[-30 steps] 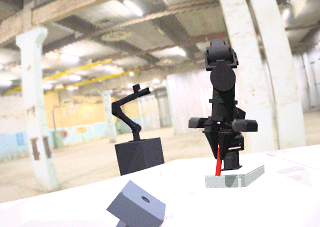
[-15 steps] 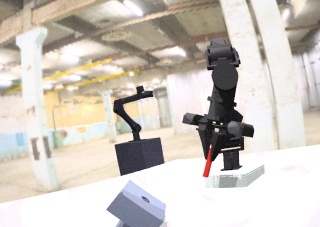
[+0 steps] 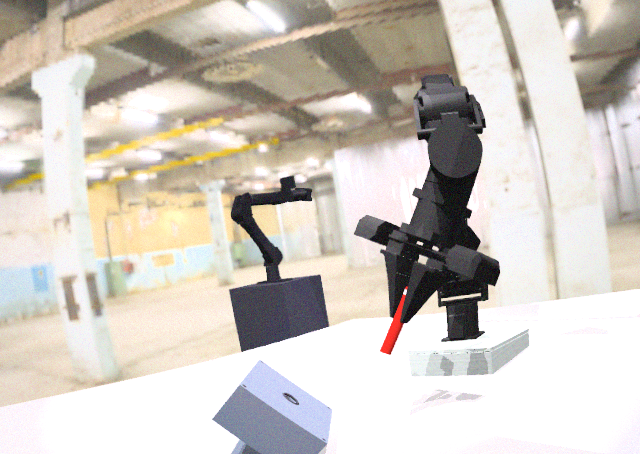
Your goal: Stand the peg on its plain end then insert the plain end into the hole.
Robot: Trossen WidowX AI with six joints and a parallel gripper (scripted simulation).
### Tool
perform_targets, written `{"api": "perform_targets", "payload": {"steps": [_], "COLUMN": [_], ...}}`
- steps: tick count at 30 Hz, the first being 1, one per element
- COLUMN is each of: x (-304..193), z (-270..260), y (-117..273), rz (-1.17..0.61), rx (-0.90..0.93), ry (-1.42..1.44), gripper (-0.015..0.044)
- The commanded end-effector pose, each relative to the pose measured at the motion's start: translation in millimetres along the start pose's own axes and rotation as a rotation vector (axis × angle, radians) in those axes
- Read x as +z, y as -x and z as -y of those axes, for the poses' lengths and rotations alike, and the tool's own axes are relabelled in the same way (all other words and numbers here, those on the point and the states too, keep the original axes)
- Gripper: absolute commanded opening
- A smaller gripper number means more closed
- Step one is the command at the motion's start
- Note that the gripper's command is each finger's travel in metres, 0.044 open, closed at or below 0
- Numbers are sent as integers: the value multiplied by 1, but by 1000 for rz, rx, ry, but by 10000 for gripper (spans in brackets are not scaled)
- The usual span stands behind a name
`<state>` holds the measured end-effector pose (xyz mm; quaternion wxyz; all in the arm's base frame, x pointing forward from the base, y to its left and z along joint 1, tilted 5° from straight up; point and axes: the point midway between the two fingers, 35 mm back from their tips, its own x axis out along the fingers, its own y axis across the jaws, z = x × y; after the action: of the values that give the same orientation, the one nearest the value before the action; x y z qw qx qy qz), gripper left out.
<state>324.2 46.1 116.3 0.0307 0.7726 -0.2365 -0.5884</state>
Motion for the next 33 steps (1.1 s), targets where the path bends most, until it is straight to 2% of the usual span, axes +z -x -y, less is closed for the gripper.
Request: {"api": "perform_targets", "payload": {"steps": [1,20,33], "x": [-8,-40,-53], "z": [1,2,-2], "y": [-1,-2,-25], "rz": [-28,-154,-180], "rx": [25,143,164], "ry": [7,20,22], "gripper": [0,0,0]}}
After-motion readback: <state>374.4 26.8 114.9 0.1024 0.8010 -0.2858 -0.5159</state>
